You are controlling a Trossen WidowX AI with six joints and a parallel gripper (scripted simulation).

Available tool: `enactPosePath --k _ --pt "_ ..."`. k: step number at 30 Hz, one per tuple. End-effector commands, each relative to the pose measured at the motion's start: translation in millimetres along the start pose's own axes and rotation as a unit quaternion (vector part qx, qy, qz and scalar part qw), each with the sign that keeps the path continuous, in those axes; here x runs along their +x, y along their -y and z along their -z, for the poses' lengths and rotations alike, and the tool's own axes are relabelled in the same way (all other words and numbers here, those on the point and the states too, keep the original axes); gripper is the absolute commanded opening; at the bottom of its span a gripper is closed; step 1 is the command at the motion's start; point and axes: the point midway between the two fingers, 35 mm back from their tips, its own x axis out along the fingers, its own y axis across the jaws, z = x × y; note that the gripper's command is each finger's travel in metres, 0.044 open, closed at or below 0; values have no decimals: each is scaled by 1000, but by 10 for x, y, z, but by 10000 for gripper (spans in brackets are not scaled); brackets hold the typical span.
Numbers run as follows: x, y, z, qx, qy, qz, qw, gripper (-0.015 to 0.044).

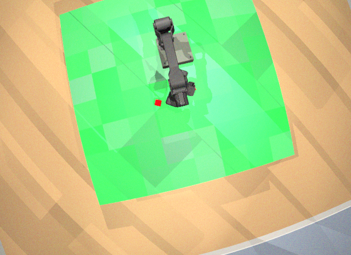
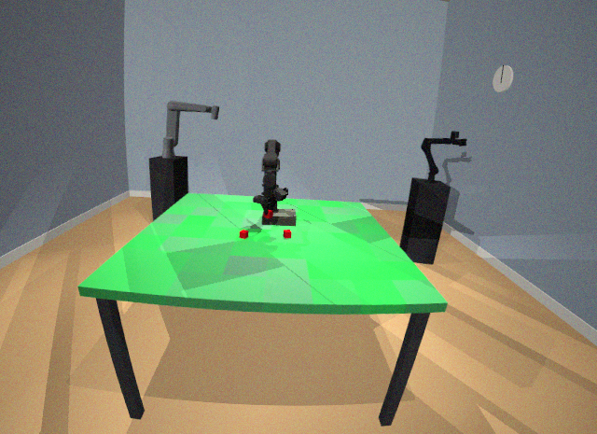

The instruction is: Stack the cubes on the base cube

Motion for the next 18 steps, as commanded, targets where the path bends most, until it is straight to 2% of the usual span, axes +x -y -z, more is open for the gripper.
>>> enactPosePath --k 1,18 --pt "32 -10 -61 55 -2 2 998 105" --pt "159 -109 -347 301 0 4 954 105"
